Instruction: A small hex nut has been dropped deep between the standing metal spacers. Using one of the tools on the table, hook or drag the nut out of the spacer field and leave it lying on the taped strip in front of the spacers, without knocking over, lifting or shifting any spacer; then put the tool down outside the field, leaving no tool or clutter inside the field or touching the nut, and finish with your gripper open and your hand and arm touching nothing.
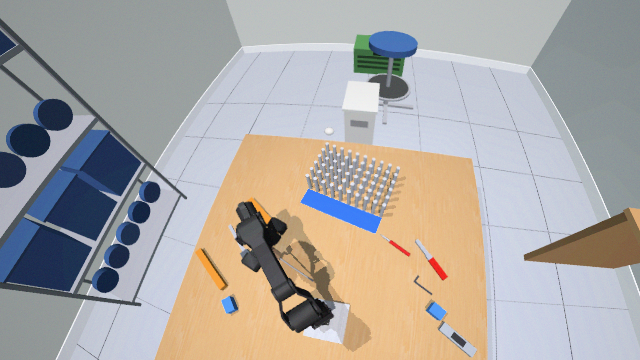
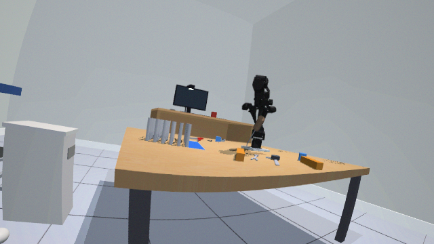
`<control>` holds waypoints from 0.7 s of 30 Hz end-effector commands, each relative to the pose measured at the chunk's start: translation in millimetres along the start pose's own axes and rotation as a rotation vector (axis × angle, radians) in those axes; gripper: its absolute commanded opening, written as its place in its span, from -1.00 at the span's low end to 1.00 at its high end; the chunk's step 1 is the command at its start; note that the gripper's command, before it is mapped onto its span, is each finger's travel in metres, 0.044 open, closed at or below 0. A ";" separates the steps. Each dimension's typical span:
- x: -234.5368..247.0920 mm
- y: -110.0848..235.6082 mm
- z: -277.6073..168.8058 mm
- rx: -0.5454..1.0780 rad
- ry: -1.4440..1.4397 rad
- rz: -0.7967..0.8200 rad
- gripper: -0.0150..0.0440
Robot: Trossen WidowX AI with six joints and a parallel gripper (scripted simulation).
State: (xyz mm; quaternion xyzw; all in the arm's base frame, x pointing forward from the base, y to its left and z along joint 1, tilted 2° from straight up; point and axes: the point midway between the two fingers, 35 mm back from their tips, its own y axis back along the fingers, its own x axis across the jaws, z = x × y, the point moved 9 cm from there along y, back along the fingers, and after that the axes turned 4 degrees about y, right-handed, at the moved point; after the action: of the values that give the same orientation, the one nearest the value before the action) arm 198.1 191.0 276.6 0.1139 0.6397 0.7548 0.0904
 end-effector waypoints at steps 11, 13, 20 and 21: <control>-19.5 6.8 -26.2 0.087 0.410 -0.144 -0.49; -21.9 7.7 -29.9 0.106 0.467 -0.160 -0.49; -30.1 10.9 -43.0 0.184 0.667 -0.205 -0.49; -31.1 11.4 -44.9 0.196 0.695 -0.210 -0.49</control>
State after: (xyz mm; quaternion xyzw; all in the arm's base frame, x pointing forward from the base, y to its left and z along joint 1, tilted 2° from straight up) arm 213.7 146.0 278.0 -0.1693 0.7012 0.6911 -0.0461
